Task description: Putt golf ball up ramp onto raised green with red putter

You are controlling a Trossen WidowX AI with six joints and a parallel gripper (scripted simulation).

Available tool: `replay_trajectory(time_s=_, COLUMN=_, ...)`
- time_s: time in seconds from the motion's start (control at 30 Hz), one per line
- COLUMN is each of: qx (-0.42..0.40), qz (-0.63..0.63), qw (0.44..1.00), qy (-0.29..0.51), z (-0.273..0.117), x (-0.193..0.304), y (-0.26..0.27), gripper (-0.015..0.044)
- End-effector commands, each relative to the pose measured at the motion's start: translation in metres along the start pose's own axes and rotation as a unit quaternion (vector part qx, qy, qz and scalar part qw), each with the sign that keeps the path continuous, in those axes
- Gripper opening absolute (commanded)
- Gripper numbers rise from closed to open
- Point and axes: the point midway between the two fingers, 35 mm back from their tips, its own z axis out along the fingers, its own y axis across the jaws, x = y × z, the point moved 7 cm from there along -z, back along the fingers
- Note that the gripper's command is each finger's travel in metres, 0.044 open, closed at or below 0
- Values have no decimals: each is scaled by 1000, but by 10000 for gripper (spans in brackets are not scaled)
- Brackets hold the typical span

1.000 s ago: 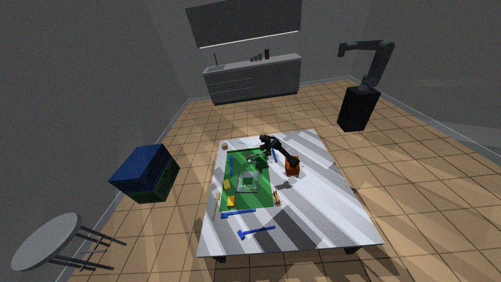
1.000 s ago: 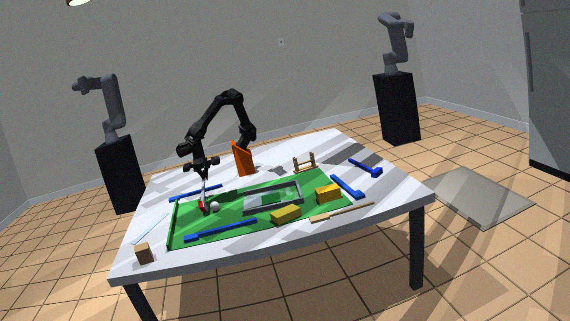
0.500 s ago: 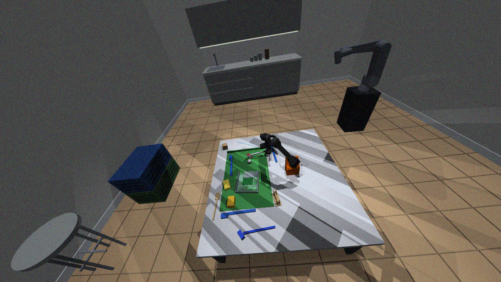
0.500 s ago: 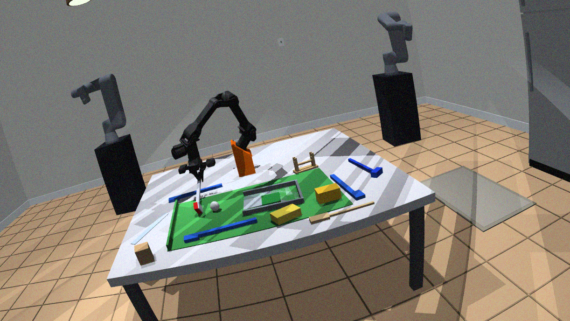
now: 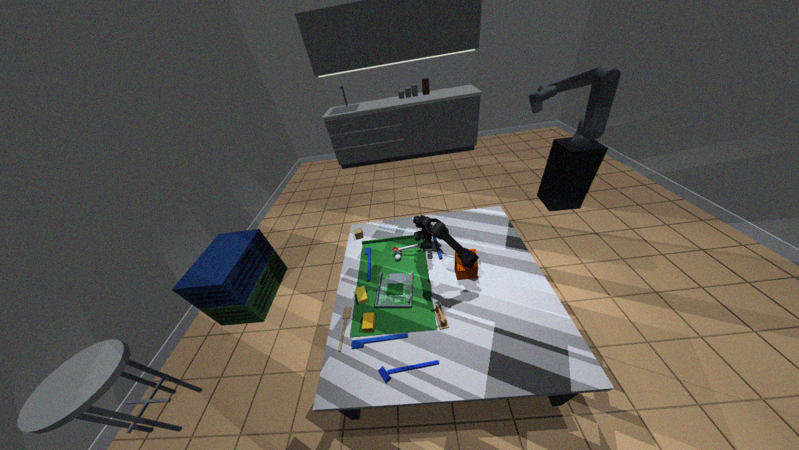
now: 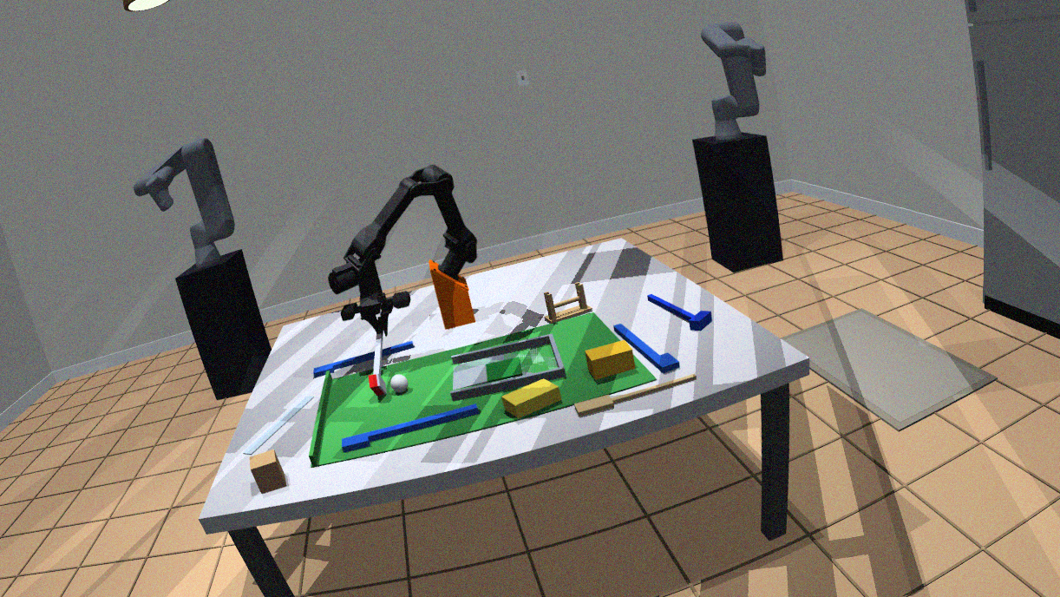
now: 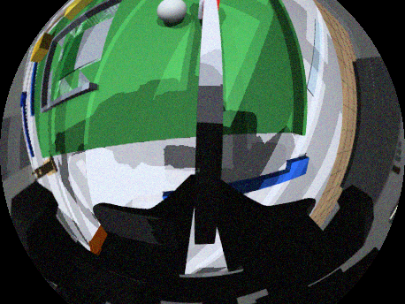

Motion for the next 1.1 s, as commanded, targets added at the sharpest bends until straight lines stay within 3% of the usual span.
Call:
replay_trajectory(time_s=0.0, qx=-1, qz=-5, qw=1000, qy=-3, z=-2, x=-4, y=52, gripper=0)
replay_trajectory(time_s=0.2, qx=-5, qz=-5, qw=1000, qy=-3, z=2, x=4, y=106, gripper=0)
replay_trajectory(time_s=0.43, qx=-5, qz=-5, qw=1000, qy=-3, z=-5, x=4, y=105, gripper=0)
replay_trajectory(time_s=0.73, qx=-4, qz=-5, qw=1000, qy=-3, z=-57, x=4, y=105, gripper=0)
replay_trajectory(time_s=1.07, qx=-6, qz=-2, qw=1000, qy=-1, z=-51, x=5, y=105, gripper=0)
